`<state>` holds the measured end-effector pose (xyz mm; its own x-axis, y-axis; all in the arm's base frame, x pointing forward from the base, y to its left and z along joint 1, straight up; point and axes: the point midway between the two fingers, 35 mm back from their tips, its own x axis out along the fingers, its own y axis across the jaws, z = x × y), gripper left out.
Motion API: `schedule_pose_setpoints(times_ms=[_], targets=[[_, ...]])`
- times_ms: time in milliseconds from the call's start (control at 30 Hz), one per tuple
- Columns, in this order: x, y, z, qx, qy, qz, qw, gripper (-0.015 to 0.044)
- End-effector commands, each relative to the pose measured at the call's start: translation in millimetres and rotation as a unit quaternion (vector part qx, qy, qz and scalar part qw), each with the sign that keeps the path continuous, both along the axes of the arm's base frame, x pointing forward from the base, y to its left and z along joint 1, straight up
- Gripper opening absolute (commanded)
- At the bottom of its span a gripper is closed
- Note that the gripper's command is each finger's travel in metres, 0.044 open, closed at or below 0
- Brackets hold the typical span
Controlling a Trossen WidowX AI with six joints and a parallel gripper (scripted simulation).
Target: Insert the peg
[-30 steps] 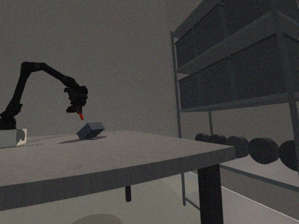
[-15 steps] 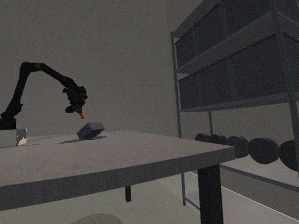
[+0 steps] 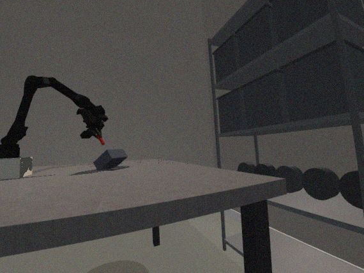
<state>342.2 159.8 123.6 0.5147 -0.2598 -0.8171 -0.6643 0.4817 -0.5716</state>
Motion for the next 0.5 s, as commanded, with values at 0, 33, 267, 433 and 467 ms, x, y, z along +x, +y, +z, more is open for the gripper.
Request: schedule_pose_setpoints(times_ms=[0, 33, 267, 433, 467], targets=[[3.2, -1.7, -14.1, -0.011, 0.006, 0.006, 1.000, 0.0000], [4.1, -1.8, -15.8, -0.012, 0.006, 0.007, 1.000, 0.0000], [10.6, -2.7, -27.4, -0.016, 0.003, 0.016, 1.000, 0.0000], [14.5, -3.7, -35.4, -0.019, 0.001, 0.022, 1.000, 0.0000], [14.8, -3.8, -36.3, -0.020, 0.001, 0.023, 1.000, 0.0000]])
